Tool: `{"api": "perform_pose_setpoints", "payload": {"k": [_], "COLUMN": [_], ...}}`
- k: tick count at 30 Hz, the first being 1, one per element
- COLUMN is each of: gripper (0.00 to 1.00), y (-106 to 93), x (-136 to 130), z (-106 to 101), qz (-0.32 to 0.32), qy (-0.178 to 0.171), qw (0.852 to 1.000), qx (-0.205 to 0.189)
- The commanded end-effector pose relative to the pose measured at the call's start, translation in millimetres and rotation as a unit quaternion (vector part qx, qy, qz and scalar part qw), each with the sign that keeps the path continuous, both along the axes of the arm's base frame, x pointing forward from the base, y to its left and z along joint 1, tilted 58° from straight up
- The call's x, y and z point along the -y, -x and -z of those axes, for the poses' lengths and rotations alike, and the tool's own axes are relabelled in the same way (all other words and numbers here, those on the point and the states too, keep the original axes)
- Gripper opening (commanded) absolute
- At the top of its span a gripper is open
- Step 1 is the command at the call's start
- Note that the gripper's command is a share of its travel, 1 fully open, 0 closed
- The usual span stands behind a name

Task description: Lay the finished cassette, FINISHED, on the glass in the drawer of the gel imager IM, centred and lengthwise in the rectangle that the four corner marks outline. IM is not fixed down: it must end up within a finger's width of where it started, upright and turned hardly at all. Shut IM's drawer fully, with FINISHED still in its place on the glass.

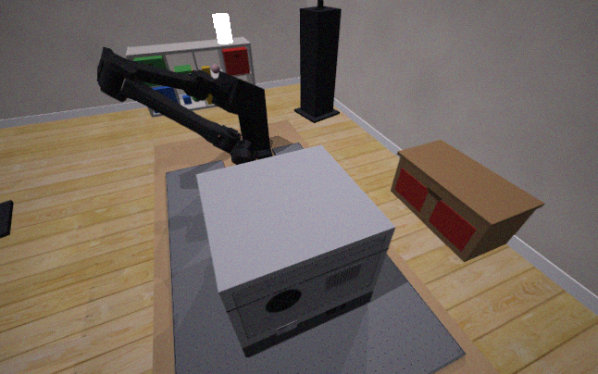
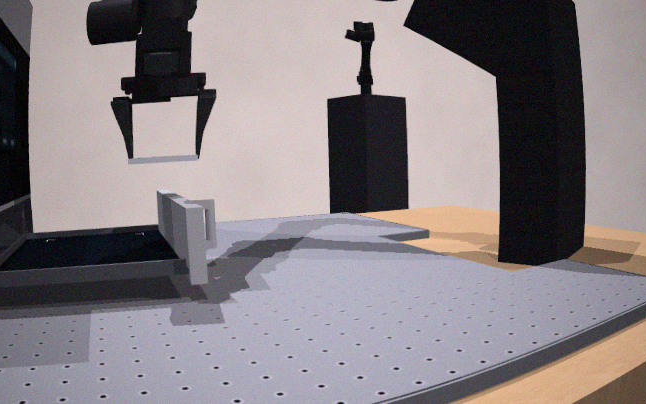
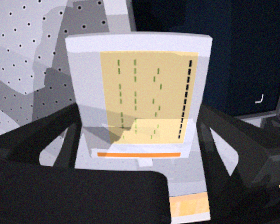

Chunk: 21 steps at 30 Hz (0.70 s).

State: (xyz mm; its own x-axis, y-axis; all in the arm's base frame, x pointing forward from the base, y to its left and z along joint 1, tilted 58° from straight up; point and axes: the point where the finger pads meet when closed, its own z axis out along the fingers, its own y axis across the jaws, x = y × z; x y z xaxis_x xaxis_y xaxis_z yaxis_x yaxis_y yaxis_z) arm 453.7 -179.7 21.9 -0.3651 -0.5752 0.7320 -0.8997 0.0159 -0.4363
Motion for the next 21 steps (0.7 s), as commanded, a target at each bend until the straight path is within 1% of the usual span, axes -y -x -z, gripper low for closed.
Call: {"api": "perform_pose_setpoints", "payload": {"k": [1,3,6,8,9,12,13,21], "gripper": [0.80,0.80,0.80,0.80,0.80,0.80,0.80,0.80], "y": [-11.3,-11.3,-16.2,-19.0,-18.1,-16.8,-13.4,-13.4], "x": [-20,-20,-25,-22,-19,-20,-17,-17], "z": [13,13,19,5,5,6,14,14], "qz": [-0.054,-0.054,-0.054,-0.050,-0.048,-0.048,-0.042,-0.042], "qy": [0.018,0.018,0.018,0.019,0.019,0.018,0.016,0.016], "qw": [0.996,0.996,0.996,0.997,0.997,0.997,0.997,0.997], "qx": [-0.070,-0.070,-0.070,-0.054,-0.055,-0.056,-0.056,-0.056]}}
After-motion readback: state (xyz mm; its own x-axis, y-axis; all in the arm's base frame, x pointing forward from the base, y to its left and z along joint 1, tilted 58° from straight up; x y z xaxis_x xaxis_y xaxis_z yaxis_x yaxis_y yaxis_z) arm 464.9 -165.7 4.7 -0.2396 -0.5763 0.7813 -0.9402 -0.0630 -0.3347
